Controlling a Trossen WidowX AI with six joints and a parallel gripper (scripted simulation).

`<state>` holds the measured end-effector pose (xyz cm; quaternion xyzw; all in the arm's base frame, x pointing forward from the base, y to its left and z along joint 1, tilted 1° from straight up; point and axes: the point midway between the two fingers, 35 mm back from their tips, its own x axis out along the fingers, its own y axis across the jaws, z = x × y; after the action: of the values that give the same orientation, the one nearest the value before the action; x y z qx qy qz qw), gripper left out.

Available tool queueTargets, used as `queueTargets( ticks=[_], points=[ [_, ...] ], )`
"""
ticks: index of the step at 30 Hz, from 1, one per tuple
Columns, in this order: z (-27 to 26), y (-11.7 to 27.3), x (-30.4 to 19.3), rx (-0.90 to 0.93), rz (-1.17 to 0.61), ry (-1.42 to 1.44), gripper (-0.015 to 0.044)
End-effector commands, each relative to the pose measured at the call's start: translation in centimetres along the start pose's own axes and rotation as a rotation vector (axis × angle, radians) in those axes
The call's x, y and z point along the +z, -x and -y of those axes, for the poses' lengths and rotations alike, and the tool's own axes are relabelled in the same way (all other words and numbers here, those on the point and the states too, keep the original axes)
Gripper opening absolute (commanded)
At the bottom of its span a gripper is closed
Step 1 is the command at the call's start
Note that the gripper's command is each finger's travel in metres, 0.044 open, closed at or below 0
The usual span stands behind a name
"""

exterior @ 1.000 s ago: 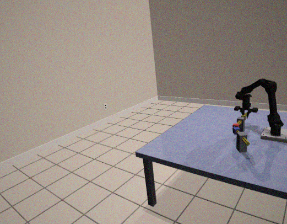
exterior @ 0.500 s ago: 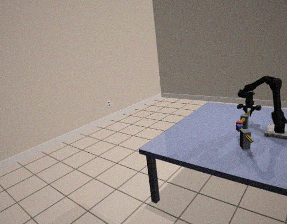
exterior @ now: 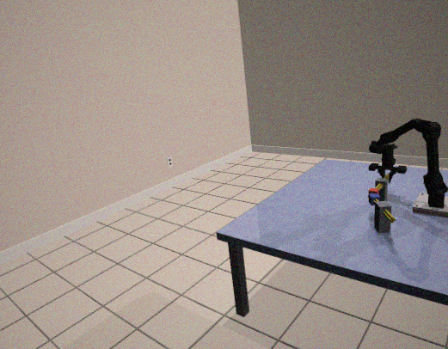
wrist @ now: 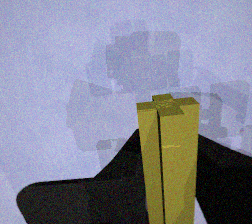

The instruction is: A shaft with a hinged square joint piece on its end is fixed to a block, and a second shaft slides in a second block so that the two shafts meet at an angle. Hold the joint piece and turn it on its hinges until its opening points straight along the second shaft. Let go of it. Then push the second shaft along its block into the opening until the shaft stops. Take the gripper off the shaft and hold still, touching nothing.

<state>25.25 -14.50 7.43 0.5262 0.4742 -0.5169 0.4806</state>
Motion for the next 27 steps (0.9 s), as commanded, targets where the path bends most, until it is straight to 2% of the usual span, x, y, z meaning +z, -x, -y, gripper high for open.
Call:
queueTargets(
  ticks=[1,15,18,23,27],
  points=[
    [0.00,0.00,-0.79,0.005,-0.003,-0.002,0.0000],
    [-0.01,0.00,-0.56,0.001,0.000,-0.002,0.0000],
    [-0.01,0.00,-0.56,0.001,0.000,-0.002,0.0067],
    [-0.01,0.00,-0.56,0.001,0.000,-0.002,0.0067],
    [-0.01,0.00,-0.56,0.001,0.000,-0.002,0.0172]
  ],
)
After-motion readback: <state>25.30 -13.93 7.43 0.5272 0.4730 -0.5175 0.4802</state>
